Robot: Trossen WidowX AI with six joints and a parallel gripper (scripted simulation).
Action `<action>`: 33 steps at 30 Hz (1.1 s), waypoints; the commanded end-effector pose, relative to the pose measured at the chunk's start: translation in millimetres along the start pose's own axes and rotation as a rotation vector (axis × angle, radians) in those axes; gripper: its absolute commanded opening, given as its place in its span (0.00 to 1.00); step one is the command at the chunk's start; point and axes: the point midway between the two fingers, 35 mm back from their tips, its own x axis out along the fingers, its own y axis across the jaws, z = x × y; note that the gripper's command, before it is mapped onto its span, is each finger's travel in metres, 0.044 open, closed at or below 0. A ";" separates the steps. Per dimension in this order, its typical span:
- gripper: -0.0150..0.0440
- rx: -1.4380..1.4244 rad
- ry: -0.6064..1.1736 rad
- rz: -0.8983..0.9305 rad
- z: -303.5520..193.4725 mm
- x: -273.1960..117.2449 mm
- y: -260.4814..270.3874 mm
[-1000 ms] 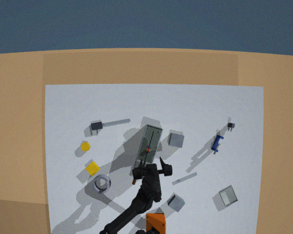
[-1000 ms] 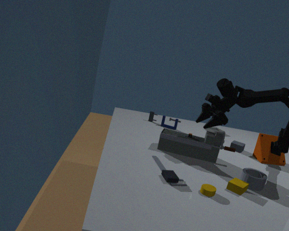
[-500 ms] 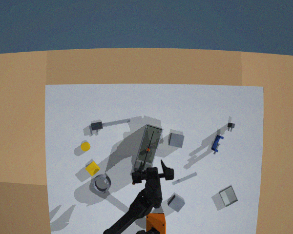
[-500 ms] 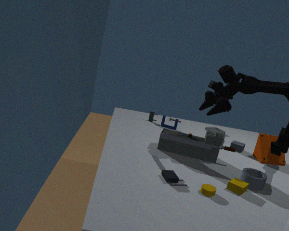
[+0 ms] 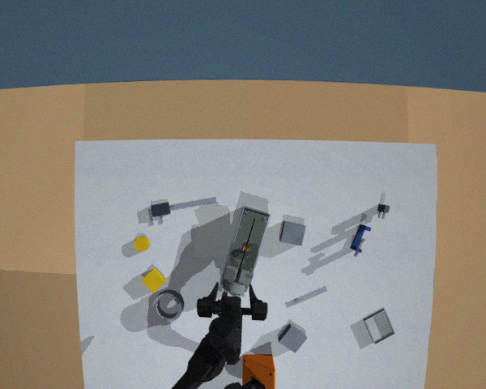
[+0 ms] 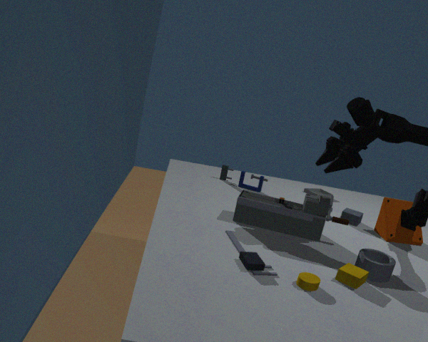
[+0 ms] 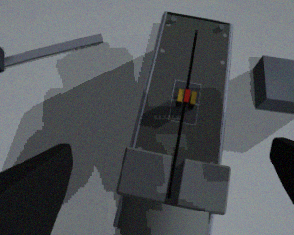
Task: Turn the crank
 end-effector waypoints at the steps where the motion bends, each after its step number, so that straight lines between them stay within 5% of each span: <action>1: 1.00 0.052 -0.003 -0.045 -15.8 -11.2 9.6; 18: 1.00 0.174 -0.038 -0.156 -61.6 -43.9 33.3; 33: 1.00 0.158 -0.024 -0.159 -96.0 -3.0 34.2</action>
